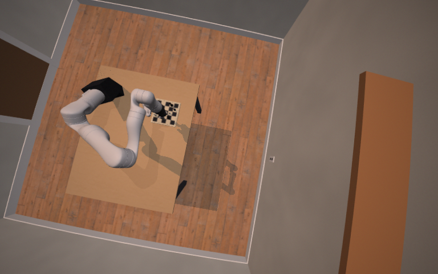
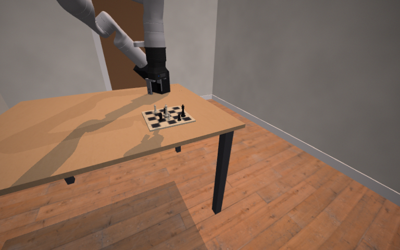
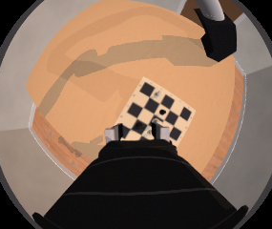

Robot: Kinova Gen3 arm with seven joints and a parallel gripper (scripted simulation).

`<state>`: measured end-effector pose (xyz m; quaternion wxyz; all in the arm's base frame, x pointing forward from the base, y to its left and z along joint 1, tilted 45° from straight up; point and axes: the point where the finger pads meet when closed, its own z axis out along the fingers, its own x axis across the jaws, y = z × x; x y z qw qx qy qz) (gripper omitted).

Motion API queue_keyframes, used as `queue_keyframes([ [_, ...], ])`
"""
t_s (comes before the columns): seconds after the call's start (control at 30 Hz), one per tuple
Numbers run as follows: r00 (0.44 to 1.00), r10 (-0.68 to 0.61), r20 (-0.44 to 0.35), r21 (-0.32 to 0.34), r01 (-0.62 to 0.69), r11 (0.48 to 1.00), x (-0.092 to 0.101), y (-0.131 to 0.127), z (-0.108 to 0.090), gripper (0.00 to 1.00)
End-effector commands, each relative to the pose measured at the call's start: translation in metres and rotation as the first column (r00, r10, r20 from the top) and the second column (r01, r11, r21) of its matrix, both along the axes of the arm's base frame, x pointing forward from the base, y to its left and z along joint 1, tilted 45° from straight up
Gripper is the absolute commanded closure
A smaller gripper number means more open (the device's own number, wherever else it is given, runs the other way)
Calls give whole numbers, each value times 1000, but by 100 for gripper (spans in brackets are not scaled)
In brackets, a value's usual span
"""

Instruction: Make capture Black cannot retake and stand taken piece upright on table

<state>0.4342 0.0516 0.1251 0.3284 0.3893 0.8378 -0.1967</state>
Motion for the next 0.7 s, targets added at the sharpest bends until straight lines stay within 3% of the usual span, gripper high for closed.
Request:
queue_keyframes([
  [0.0, 999, 34, -3, -7, -34, 999, -1, 12, -2, 0],
  [0.67, 999, 41, -1, -10, -41, 999, 0, 13, -2, 0],
])
